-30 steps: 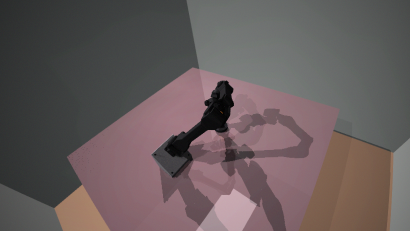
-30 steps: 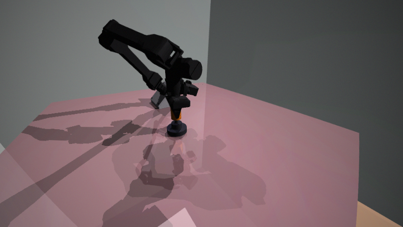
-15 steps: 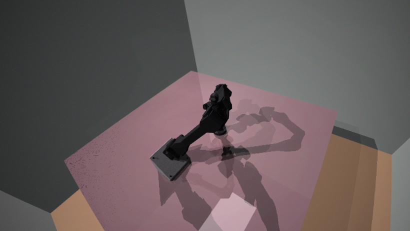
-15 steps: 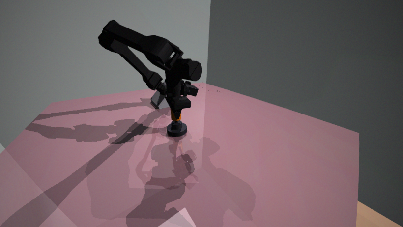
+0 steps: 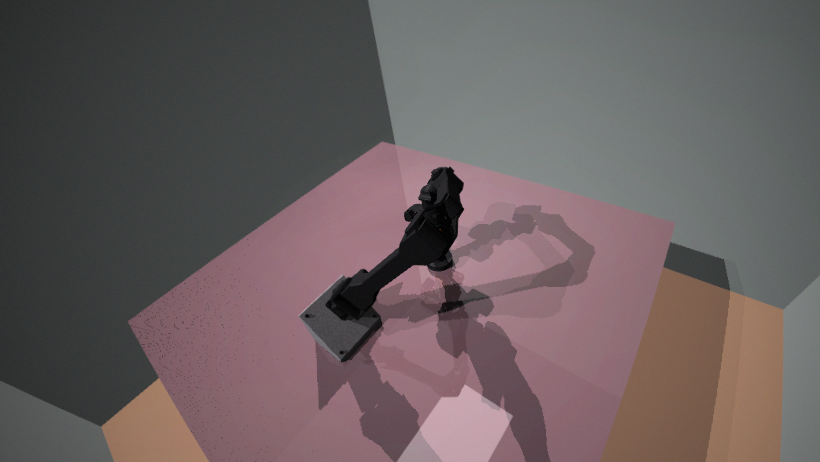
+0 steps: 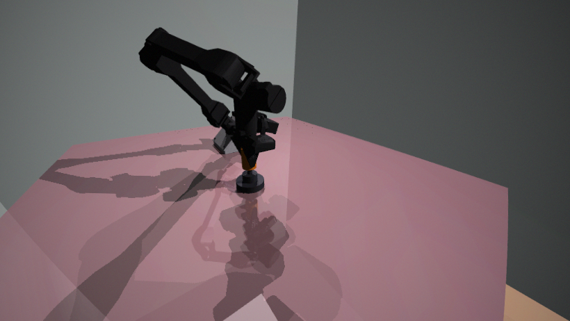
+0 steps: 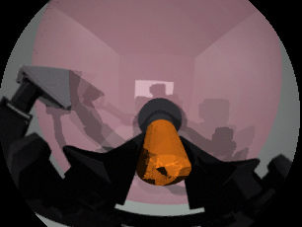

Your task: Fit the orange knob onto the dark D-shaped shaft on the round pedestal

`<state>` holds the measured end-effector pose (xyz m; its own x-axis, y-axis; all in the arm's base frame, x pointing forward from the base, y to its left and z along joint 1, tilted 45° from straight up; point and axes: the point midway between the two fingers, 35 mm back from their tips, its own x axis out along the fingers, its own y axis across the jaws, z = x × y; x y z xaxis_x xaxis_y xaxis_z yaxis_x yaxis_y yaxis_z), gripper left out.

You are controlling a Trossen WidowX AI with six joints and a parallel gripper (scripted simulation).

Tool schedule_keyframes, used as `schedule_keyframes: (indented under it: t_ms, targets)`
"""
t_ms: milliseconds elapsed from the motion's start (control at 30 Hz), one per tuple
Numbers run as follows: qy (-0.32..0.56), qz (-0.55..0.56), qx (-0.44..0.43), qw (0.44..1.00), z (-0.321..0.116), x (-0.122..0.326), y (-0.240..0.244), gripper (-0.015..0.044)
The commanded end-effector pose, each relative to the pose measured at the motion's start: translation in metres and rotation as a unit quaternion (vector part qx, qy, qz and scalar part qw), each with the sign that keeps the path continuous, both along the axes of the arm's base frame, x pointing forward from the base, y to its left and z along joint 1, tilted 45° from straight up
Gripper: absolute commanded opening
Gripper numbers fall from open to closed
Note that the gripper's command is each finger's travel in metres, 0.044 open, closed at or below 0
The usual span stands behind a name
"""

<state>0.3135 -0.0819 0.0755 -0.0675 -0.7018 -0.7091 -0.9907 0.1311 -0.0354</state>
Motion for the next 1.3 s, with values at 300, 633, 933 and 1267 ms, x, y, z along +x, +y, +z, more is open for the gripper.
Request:
schedule_keyframes:
  t_ms: [300,633,933,1267]
  targets:
    - [0.012,0.013,0.0,1.0,-0.0022,0.0,-0.0024,0.0]
    - [0.012,0.013,0.0,1.0,-0.0015,0.0,-0.0014,0.0]
    - [0.042,0.044,0.003,0.998,0.0013,0.0005,0.0009,0.0]
    - [0.085,0.087,0.007,0.992,-0.0017,-0.0001,-0.0016,0.0]
